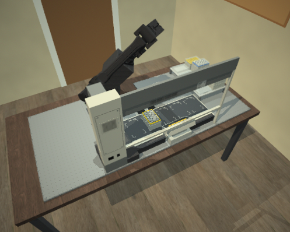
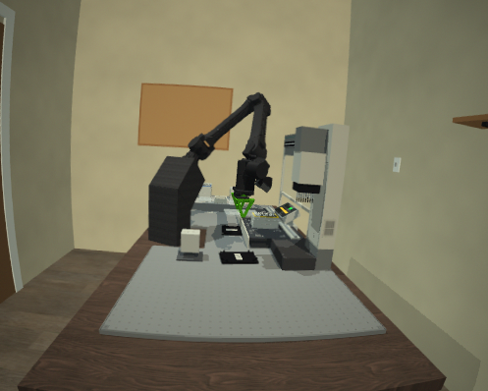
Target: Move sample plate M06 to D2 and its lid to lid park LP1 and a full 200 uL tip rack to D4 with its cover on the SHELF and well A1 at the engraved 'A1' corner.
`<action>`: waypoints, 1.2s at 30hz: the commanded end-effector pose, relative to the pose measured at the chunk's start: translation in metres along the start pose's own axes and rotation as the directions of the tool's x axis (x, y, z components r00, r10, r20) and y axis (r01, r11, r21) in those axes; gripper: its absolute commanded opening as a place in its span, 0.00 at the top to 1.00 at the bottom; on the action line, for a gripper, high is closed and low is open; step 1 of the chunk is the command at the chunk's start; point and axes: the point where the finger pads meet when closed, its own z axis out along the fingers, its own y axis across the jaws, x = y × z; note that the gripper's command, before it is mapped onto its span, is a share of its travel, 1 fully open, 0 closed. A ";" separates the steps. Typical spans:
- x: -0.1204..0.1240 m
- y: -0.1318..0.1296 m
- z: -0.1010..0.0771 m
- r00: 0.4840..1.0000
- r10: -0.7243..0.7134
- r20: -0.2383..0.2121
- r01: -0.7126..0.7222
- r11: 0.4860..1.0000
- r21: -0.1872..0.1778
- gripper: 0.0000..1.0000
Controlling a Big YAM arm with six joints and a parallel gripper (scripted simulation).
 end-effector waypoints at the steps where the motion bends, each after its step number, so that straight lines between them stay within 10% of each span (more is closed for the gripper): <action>1: -0.007 -0.007 0.001 1.000 -0.002 0.014 0.002 1.000 0.021 1.00; 36: -0.008 -0.006 0.052 1.000 0.000 0.016 0.000 1.000 0.020 1.00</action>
